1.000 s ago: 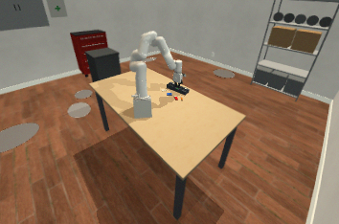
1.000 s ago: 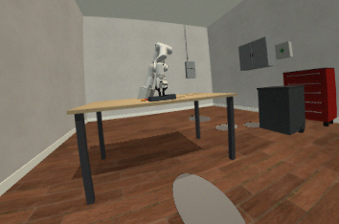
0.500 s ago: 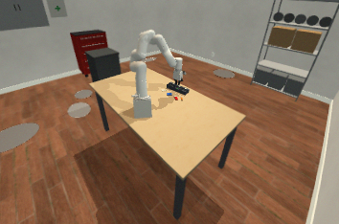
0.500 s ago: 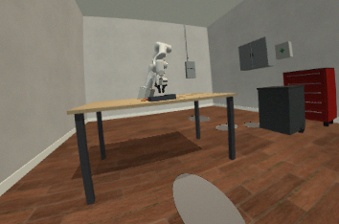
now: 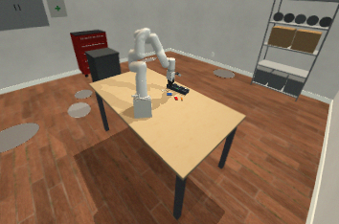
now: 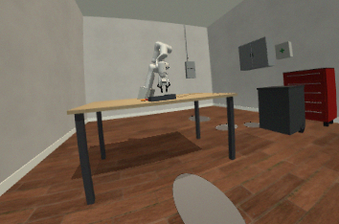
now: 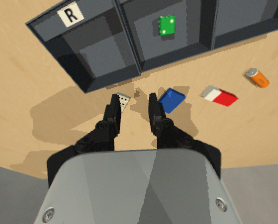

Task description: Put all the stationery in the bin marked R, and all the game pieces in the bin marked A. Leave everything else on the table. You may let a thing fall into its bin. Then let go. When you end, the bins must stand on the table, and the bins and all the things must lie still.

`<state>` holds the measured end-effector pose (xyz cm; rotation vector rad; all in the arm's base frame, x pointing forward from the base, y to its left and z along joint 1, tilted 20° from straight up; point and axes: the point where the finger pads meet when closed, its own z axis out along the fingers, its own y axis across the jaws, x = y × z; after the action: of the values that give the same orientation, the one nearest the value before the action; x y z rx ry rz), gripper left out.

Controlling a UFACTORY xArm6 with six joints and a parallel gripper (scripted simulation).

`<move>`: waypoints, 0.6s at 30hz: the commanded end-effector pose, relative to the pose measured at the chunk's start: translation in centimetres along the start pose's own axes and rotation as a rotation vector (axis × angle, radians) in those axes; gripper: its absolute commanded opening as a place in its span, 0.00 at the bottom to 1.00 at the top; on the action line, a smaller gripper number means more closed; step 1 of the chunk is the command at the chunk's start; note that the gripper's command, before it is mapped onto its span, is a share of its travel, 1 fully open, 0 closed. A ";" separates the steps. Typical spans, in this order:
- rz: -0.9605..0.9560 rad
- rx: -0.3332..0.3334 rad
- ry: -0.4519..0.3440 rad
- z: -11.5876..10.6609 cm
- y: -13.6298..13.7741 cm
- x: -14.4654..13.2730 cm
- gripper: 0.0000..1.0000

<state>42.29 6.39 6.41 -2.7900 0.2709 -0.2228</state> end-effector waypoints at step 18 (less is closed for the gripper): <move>0.472 -0.023 0.030 -0.2 -4.2 -6.7 0.41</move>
<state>36.12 11.85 7.04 -2.6303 0.8608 -0.1460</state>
